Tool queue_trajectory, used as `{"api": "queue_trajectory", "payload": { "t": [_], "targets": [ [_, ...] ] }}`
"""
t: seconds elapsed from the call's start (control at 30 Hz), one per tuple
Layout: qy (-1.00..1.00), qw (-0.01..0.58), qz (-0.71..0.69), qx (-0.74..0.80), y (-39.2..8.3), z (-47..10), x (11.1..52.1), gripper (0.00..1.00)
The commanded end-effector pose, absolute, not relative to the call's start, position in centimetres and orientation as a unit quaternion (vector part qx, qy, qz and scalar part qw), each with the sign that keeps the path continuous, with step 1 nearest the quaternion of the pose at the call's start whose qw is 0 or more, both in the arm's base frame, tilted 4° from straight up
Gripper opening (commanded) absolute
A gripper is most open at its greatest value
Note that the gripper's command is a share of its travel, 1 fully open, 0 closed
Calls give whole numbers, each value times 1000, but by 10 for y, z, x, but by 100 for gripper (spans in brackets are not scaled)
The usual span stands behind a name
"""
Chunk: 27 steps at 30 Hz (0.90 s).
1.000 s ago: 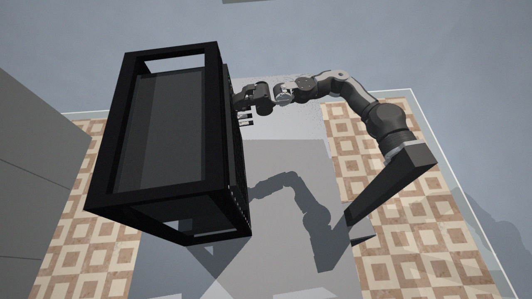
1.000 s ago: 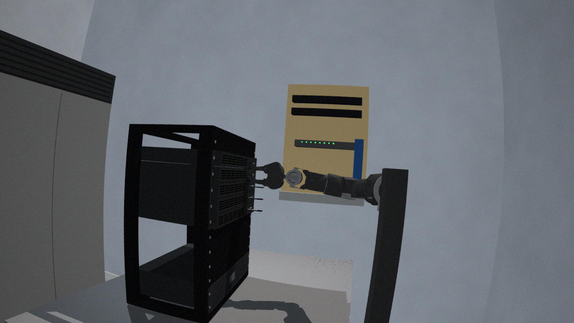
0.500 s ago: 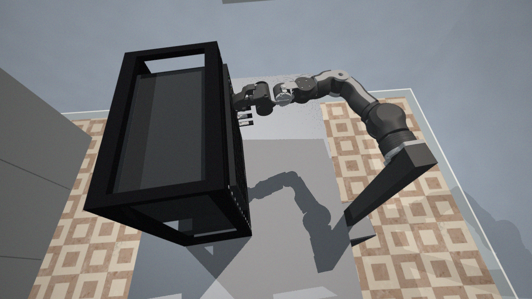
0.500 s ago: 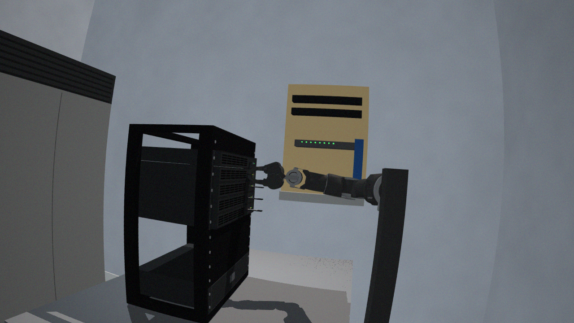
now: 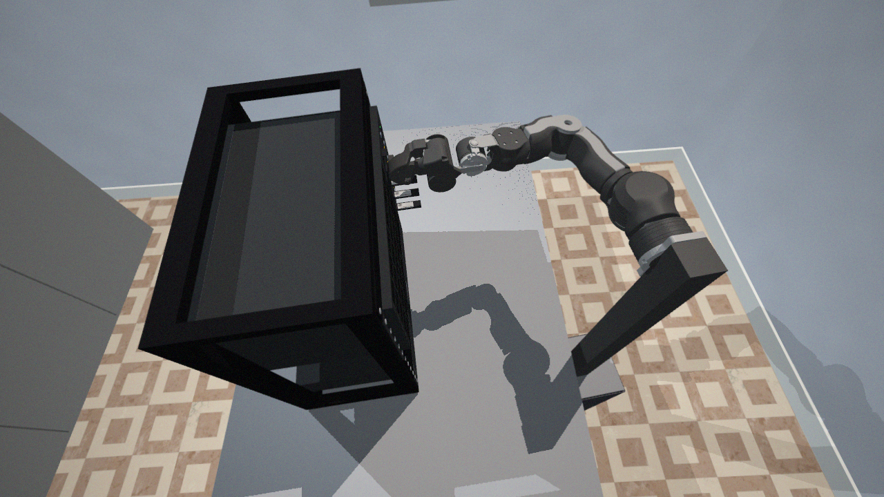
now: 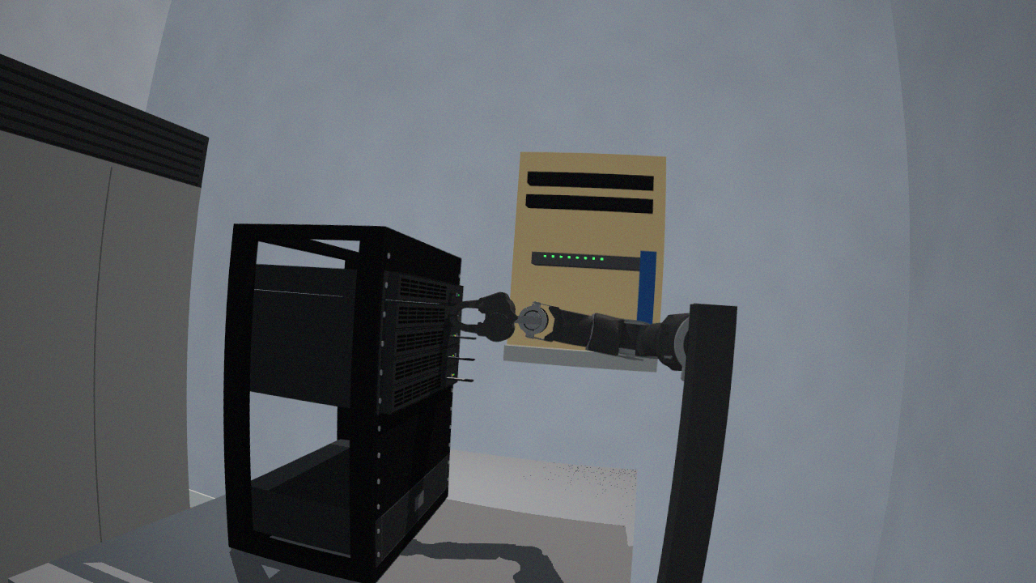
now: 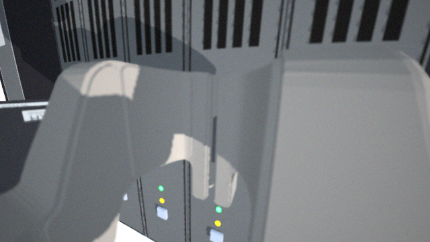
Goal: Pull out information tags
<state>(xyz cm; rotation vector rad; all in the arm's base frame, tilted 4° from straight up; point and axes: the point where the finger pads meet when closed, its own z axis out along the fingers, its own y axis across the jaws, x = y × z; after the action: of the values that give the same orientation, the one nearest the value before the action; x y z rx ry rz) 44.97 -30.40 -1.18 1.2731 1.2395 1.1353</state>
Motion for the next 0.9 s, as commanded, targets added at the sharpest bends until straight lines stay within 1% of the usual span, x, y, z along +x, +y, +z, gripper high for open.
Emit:
{"api": "queue_trajectory", "payload": {
  "t": [0.0,0.87],
  "targets": [
    [506,498,469,526,-306,-8,447,0],
    [508,496,471,524,-303,-7,431,0]
  ]
}}
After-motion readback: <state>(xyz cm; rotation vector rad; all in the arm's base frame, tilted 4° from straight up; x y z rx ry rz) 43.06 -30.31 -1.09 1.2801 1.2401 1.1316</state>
